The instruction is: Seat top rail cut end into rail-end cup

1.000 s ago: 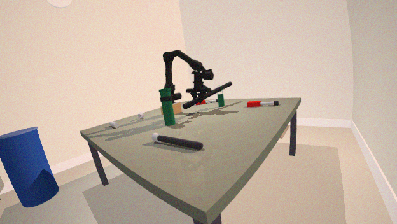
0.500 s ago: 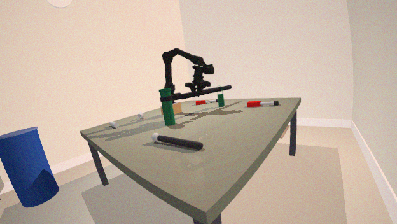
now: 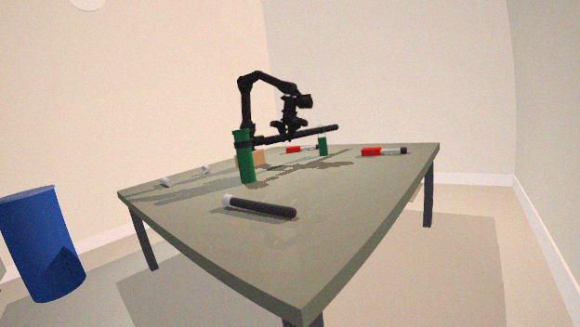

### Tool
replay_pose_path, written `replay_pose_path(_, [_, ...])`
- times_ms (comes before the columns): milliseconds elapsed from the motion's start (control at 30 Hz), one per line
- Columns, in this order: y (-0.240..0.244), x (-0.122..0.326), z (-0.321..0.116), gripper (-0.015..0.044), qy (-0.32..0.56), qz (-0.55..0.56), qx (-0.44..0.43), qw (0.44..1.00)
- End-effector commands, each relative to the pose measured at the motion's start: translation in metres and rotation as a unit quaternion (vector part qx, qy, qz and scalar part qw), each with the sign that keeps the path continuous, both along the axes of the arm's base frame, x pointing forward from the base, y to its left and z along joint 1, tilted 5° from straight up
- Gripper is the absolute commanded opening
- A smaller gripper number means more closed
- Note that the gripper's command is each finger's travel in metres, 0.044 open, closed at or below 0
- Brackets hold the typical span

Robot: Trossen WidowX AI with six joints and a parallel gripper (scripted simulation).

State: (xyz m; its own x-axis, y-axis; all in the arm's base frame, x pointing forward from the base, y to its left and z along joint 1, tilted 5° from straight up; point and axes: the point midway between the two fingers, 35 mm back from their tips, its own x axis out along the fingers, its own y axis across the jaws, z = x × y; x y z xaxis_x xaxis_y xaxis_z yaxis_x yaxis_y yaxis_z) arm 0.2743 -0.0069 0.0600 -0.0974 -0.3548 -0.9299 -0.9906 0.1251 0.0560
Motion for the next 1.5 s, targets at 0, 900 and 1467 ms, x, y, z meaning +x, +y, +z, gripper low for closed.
replay_pose_path(0, [-0.001, 0.001, 0.002, 0.0000, 0.000, 0.001, 0.000, 1.000])
replay_pose_path(900, [-0.006, 0.006, 0.010, 0.0000, -0.001, 0.001, -0.001, 1.000])
replay_pose_path(1467, [-0.024, 0.000, 0.007, 0.0000, 0.006, 0.002, 0.005, 1.000])
